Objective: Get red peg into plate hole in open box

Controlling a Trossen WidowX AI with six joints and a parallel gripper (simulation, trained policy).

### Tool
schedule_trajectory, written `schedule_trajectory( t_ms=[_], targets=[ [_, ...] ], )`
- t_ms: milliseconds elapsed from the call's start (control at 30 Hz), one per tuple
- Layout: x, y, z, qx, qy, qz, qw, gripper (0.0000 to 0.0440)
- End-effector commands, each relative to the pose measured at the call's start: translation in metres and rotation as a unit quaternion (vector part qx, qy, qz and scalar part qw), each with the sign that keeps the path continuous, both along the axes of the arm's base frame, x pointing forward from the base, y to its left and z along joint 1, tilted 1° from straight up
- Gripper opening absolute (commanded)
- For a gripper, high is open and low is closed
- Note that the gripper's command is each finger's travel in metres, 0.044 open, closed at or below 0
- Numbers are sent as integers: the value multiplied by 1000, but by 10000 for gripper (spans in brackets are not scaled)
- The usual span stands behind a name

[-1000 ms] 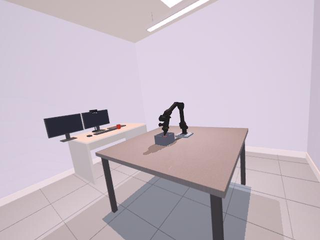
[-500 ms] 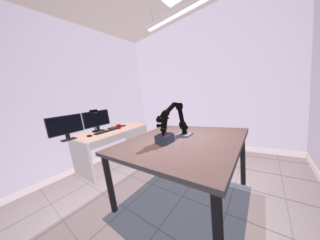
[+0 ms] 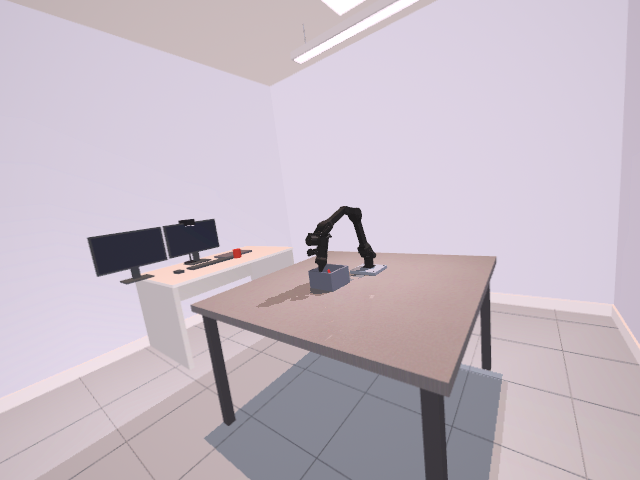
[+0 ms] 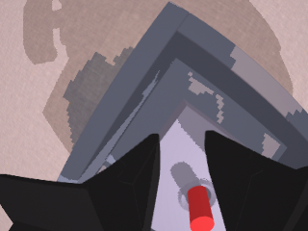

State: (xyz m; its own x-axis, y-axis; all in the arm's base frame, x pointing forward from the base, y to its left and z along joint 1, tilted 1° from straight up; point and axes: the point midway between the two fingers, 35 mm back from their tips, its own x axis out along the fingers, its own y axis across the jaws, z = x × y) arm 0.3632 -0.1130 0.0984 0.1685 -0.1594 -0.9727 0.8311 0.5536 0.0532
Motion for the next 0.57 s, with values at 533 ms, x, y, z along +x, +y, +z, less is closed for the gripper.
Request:
schedule_trajectory(
  t_ms=[533],
  targets=[
    [5, -39, -6, 7, 30, -1, 1000, 109]
  ],
)
